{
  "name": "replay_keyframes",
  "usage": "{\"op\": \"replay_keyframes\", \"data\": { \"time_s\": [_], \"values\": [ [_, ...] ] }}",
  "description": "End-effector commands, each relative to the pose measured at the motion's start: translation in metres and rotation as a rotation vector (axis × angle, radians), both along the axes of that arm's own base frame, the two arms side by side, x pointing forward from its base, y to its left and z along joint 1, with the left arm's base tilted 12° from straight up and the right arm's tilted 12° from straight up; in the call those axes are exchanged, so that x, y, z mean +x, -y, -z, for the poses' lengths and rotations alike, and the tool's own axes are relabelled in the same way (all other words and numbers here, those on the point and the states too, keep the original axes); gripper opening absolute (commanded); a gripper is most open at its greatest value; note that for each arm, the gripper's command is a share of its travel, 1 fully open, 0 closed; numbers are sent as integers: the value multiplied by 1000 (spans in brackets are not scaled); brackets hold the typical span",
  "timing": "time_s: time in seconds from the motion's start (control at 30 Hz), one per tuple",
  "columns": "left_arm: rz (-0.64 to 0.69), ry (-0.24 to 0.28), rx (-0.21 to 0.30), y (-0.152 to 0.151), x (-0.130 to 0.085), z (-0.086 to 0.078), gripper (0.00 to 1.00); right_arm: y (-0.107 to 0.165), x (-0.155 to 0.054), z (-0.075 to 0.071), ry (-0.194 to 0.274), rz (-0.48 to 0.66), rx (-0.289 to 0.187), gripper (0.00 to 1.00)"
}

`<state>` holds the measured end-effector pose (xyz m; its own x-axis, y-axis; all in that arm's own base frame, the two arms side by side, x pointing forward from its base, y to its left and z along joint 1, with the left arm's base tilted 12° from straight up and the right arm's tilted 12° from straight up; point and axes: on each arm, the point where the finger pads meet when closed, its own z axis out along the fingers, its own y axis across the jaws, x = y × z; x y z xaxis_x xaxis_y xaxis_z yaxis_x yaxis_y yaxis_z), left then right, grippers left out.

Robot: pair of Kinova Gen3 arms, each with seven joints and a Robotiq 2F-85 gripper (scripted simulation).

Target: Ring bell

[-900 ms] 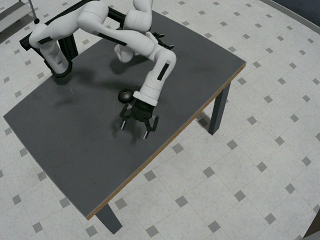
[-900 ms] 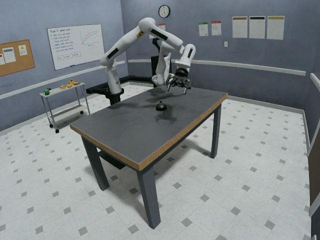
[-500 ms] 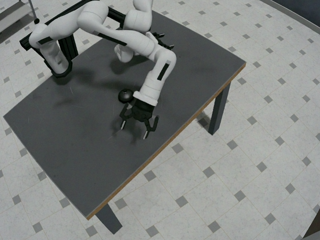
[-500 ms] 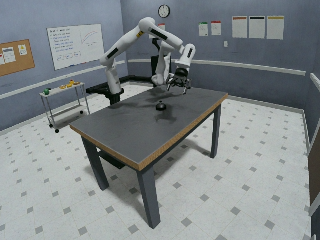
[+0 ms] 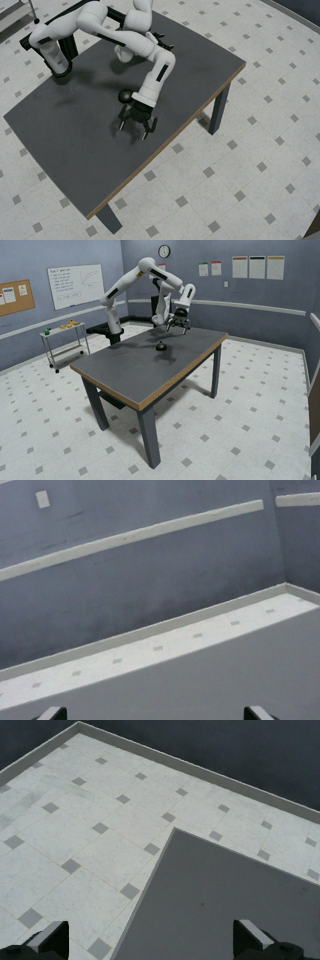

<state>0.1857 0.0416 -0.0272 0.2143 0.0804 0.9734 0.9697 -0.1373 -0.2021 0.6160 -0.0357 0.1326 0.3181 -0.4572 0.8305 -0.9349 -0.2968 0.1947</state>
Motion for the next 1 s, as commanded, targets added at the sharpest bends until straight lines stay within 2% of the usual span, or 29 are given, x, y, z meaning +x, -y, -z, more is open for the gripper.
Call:
{"op": "replay_keyframes", "data": {
  "time_s": [0.0, 0.13, 0.2, 0.33, 0.57, 0.7, 0.77, 0.87, 0.97],
  "values": [
    [0, 1, 0, 0, 0, 0, 1000, 11, -2, -3, 14, 32, 14, 1000],
    [0, 1, 0, 0, 0, 0, 1000, 35, -9, -5, 39, 98, 41, 1000],
    [0, 1, 0, 0, 0, 0, 1000, 35, -9, -5, 39, 98, 41, 1000],
    [0, 1, 0, 0, 0, 0, 1000, 70, -21, -9, 79, 201, 80, 1000],
    [0, 1, 0, 0, 0, 0, 1000, 154, -60, -19, 193, 469, 170, 1000],
    [0, 1, 0, 0, 0, 0, 1000, 193, -84, -24, 259, 611, 210, 1000],
    [0, 1, 0, 0, 0, 0, 1000, 193, -84, -24, 259, 611, 210, 1000],
    [0, 1, 0, 0, 0, 0, 1000, 231, -113, -30, 333, 764, 247, 1000],
    [0, 1, 0, 0, 0, 0, 1000, 252, -131, -33, 380, 855, 266, 1000]
  ]
}}
